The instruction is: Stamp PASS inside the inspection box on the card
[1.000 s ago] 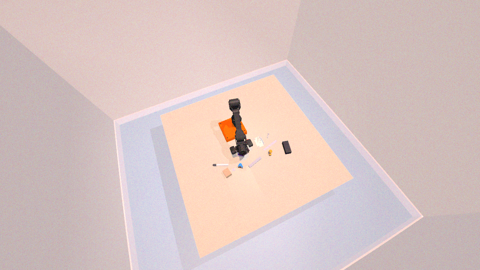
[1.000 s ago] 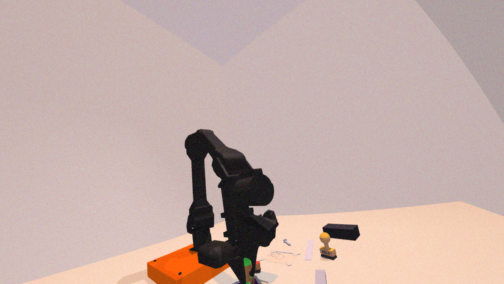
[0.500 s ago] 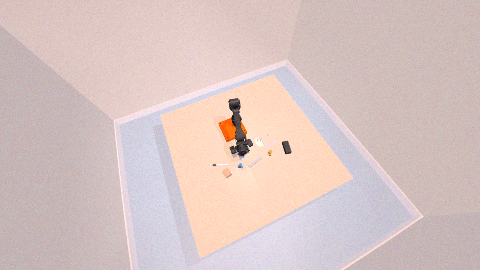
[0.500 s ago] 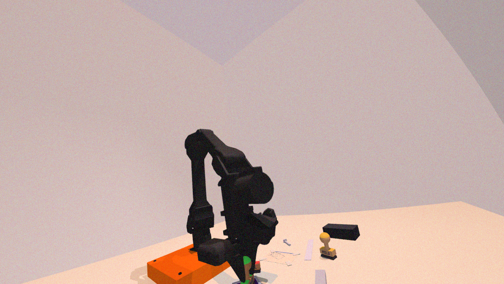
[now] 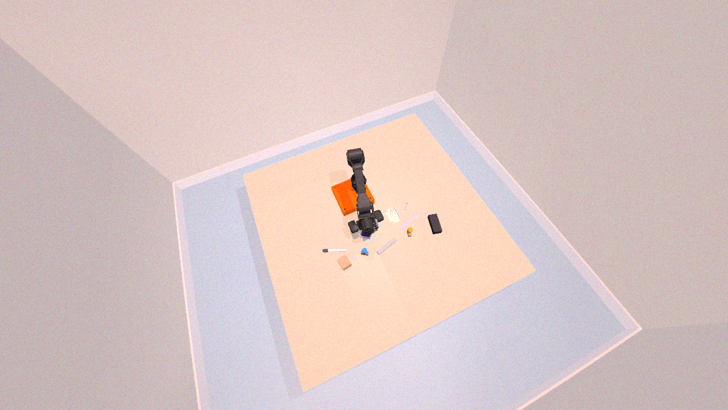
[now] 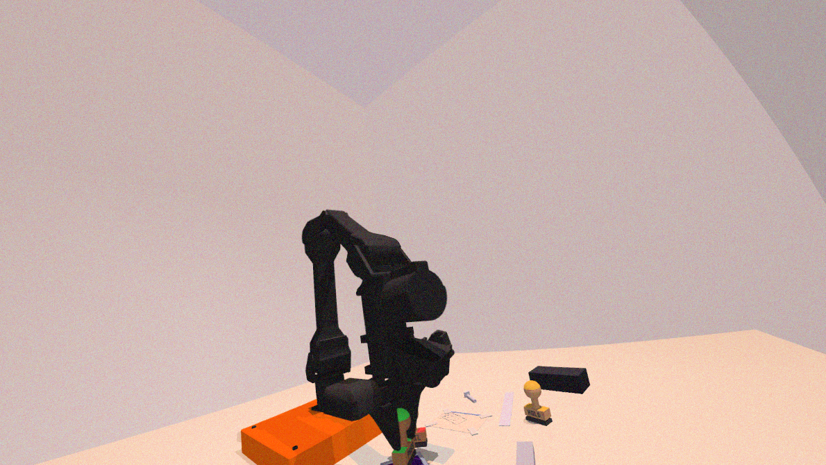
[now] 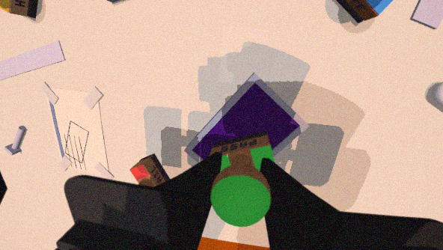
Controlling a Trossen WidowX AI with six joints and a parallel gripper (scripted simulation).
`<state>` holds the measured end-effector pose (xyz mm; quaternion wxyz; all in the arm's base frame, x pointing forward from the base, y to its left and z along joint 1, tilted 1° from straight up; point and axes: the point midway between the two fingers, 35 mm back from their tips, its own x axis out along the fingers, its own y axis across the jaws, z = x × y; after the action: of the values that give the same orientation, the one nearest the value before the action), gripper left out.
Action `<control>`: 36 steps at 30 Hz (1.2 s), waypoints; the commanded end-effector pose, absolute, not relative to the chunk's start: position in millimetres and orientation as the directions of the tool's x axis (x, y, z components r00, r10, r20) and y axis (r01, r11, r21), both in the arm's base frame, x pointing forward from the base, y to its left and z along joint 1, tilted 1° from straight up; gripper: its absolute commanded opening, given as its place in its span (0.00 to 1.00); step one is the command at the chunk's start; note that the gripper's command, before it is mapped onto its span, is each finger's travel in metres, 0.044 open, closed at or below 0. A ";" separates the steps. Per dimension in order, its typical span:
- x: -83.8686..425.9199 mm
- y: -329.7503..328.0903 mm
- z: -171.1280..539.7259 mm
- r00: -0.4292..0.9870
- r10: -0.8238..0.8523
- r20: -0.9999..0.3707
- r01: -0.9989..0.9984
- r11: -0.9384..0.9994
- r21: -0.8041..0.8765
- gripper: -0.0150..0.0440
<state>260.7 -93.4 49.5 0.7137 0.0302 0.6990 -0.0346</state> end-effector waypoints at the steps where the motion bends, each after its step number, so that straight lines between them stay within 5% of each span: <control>1: 261.7 -93.2 57.3 0.024 -0.006 -1.000 0.093 0.996 -0.004 0.25; 21: 260.5 -91.1 87.4 0.024 -0.006 -1.000 0.090 0.996 -0.004 0.25; 36: 269.5 -23.1 86.1 0.019 0.004 -1.000 -0.175 0.985 0.001 0.25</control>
<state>270.4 -40.2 87.2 0.7148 -0.0393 0.6972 0.0365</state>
